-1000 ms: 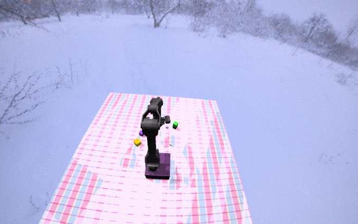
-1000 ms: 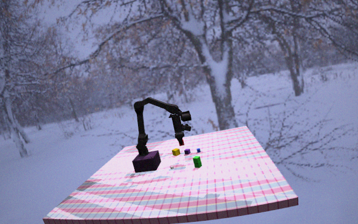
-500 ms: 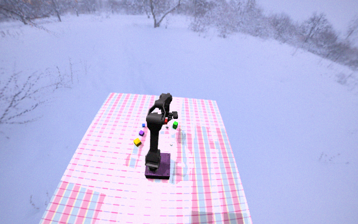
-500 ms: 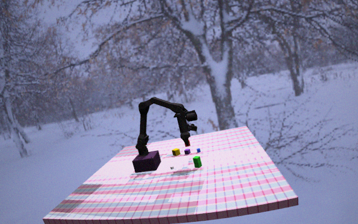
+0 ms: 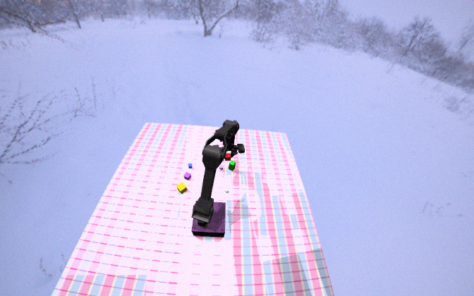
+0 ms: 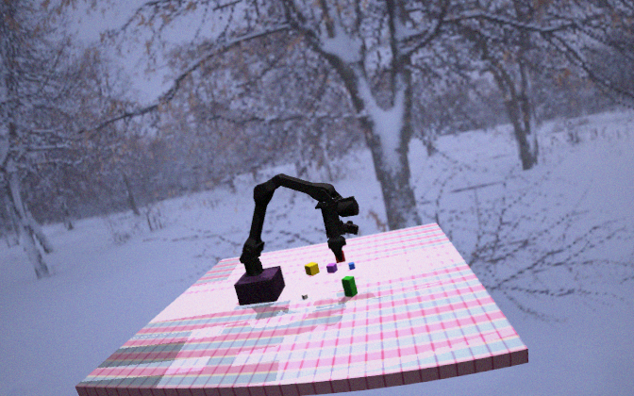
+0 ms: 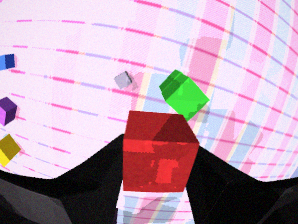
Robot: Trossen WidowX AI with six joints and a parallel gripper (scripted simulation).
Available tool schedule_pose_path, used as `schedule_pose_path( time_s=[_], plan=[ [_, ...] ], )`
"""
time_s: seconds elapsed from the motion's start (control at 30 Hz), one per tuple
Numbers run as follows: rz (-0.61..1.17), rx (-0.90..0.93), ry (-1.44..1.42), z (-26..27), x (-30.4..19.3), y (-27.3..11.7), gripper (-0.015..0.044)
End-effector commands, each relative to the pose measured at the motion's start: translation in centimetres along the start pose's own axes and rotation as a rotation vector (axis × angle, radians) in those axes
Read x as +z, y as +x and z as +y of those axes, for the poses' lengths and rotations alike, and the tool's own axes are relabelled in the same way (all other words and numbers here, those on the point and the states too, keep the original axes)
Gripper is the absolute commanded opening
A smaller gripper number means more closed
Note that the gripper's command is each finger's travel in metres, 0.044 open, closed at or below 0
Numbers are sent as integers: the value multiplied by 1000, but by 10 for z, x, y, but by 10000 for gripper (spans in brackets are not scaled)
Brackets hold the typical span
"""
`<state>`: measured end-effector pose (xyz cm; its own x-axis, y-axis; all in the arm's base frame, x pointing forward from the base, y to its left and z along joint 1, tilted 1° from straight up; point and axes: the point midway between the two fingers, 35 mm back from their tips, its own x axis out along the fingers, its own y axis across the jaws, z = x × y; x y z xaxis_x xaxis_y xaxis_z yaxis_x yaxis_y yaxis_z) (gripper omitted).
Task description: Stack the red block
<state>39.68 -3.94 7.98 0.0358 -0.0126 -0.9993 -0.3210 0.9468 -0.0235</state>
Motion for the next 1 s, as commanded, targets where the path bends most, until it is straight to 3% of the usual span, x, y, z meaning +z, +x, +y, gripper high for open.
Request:
schedule_pose_path(
  time_s=[0.0,0.33,0.97],
  plan=[
    [3,3,-13,-17,6,1,0],
    [10,6,-35,-39,12,5,0],
    [10,6,-35,-39,9,56,0]
  ],
)
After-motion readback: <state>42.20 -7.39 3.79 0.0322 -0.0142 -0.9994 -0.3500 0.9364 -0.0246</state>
